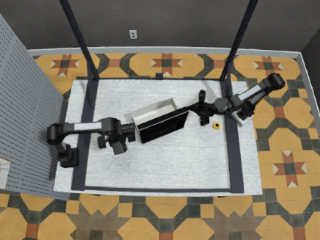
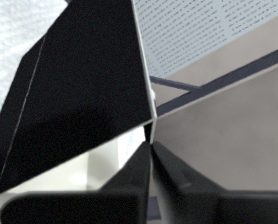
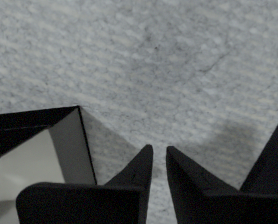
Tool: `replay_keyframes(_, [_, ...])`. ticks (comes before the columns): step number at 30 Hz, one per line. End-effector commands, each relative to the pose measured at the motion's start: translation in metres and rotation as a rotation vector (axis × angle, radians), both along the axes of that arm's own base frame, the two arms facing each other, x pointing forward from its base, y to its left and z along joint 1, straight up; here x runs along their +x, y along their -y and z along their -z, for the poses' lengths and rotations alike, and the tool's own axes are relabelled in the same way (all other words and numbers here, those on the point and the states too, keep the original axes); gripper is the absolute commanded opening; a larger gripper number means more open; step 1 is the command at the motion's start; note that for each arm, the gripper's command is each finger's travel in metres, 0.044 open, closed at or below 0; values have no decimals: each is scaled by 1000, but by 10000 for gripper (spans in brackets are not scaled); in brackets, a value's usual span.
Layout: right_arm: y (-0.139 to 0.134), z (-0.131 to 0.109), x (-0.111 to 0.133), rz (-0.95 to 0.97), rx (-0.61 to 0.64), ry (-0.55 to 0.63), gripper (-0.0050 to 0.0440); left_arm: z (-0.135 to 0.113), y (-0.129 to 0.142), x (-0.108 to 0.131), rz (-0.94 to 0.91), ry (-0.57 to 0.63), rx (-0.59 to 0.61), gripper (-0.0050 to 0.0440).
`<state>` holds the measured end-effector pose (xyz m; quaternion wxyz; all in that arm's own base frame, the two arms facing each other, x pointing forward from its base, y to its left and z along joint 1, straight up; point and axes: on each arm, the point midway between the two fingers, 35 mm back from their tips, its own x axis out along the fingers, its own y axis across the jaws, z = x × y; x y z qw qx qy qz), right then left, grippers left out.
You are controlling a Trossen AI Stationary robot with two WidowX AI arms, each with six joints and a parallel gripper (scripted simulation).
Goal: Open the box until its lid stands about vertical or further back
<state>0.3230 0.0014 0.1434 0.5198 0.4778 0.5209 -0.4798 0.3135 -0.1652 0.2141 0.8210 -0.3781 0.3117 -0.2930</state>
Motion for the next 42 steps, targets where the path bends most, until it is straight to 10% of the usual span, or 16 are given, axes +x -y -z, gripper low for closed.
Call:
replay_keyframes(1, [0, -8, 2, -1, 1, 31, 12, -8, 1, 0, 3, 22, -7, 4])
replay_keyframes(8, [0, -8, 2, -1, 1, 31, 0, -8, 1, 0, 3, 22, -7, 4])
replay_keyframes(28, [0, -8, 2, -1, 1, 31, -13, -19, -29, -27, 2, 25, -3, 436])
replay_keyframes(42, [0, -8, 2, -1, 1, 31, -50, -26, -27, -22, 0, 27, -4, 440])
